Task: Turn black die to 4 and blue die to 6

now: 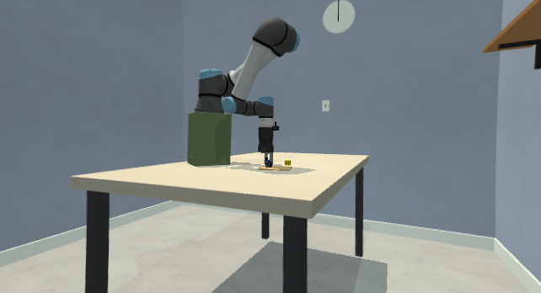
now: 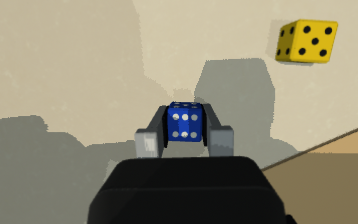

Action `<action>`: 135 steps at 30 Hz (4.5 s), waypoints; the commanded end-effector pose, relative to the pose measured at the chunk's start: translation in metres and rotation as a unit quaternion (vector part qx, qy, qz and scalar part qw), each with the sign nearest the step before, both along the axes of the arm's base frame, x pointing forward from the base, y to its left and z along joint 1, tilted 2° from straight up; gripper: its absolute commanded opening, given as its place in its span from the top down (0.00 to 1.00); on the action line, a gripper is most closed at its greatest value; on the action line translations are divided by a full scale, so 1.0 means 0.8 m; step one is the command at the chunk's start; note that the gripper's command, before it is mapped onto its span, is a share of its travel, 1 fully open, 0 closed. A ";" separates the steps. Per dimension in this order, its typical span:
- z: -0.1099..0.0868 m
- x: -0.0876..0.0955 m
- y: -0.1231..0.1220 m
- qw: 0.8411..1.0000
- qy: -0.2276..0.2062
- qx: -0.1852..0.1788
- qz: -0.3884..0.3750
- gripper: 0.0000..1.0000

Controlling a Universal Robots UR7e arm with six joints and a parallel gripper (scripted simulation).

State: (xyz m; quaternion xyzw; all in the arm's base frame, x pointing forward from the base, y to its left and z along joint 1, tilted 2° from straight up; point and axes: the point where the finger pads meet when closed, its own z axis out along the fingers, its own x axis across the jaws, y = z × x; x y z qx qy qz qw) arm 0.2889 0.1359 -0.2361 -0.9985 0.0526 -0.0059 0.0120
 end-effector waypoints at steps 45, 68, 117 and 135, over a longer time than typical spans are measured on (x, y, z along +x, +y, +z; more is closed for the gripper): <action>0.114 -0.001 -0.003 1.000 -0.001 0.000 0.000 0.51; 0.125 -0.001 -0.003 1.000 -0.001 0.000 0.000 0.51; 0.114 0.178 -0.143 0.997 -0.002 -0.001 0.073 0.51; 0.034 0.180 -0.142 0.997 -0.002 -0.001 0.073 0.51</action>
